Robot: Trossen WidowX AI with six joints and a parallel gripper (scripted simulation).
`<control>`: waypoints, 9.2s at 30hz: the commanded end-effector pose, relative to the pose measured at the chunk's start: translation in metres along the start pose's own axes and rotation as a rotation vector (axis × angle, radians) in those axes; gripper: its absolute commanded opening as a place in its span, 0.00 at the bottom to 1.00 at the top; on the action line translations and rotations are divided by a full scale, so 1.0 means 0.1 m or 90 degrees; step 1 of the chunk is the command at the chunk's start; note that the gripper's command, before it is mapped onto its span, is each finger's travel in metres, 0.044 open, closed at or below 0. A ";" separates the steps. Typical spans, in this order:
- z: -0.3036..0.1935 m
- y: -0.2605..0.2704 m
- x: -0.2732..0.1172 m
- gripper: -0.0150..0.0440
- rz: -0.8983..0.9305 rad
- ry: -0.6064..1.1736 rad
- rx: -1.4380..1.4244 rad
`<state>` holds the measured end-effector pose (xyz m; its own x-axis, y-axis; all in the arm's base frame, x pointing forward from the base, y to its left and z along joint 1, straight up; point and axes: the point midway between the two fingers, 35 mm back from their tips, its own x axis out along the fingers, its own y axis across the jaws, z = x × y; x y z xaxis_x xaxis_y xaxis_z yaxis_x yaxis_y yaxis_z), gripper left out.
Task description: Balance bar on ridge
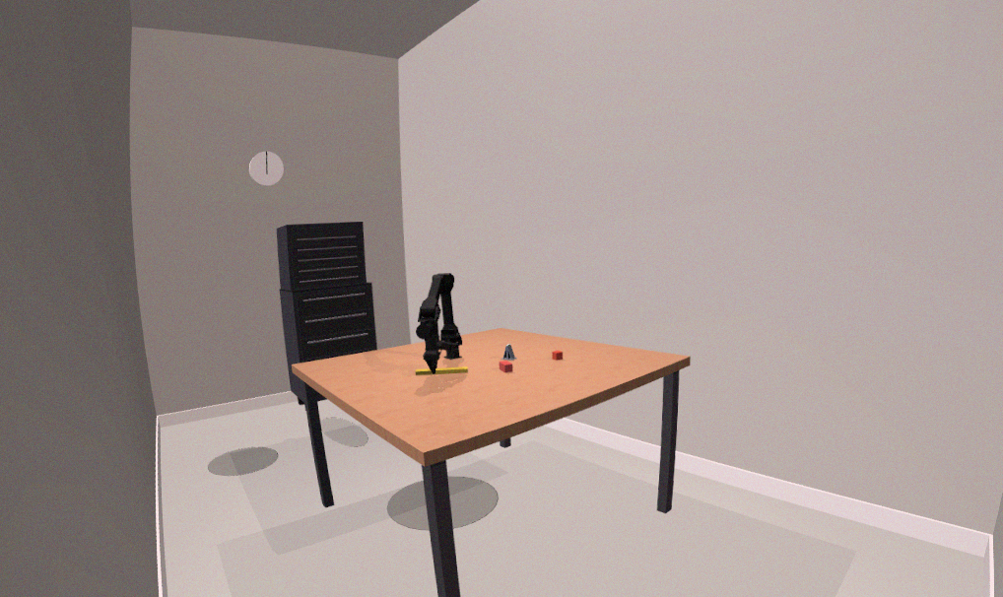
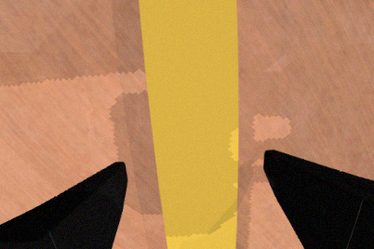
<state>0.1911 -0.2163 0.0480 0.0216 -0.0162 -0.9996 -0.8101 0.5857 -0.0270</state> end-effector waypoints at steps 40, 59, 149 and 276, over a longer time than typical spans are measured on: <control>-0.02 -0.07 -0.57 0.25 0.000 0.002 -0.002; -0.01 -0.02 -1.06 0.25 0.000 0.003 -0.003; 2.75 1.44 -1.20 0.25 0.012 -0.011 0.305; 2.96 2.01 -0.72 0.25 0.016 -0.011 0.359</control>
<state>0.1995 0.1429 0.1154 0.0173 0.0147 -0.9997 -0.3769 0.9262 0.0071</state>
